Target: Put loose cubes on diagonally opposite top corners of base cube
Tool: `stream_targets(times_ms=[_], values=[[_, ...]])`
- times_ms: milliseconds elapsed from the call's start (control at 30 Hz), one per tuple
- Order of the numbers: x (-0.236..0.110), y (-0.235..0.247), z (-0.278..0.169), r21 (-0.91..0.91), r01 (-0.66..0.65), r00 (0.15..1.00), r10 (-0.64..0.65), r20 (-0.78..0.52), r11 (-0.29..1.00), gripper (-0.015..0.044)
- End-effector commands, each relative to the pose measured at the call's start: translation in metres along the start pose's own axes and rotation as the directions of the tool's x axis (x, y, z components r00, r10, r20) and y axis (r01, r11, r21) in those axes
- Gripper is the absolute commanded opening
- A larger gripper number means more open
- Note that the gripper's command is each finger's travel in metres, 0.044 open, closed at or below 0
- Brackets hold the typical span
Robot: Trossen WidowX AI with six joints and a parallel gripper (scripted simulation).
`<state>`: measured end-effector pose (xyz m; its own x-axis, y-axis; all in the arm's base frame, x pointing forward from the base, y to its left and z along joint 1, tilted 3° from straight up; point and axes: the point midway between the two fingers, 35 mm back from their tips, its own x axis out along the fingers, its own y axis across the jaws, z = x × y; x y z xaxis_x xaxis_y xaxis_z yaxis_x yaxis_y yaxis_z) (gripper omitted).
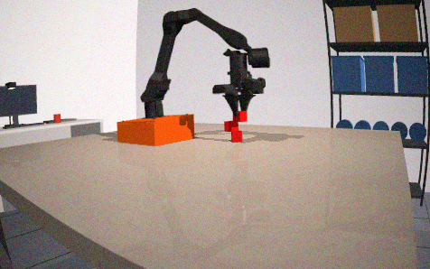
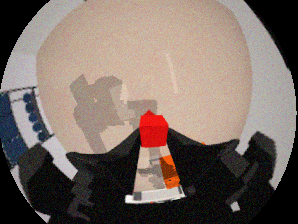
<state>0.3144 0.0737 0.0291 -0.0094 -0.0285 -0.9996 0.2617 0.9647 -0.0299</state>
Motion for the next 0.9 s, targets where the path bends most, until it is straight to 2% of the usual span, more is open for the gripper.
stream_targets(times_ms=[0, 433, 867], values=[[0.001, 0.000, 0.001, -0.002, 0.004, 1.000, -0.004, 0.004, 1.000, 0.0105], [0.030, 0.000, 0.002, 0.017, -0.008, 1.000, 0.008, -0.008, 1.000, 0.0105], [0.032, 0.000, 0.002, 0.017, -0.008, 1.000, 0.009, -0.009, 1.000, 0.0105]])
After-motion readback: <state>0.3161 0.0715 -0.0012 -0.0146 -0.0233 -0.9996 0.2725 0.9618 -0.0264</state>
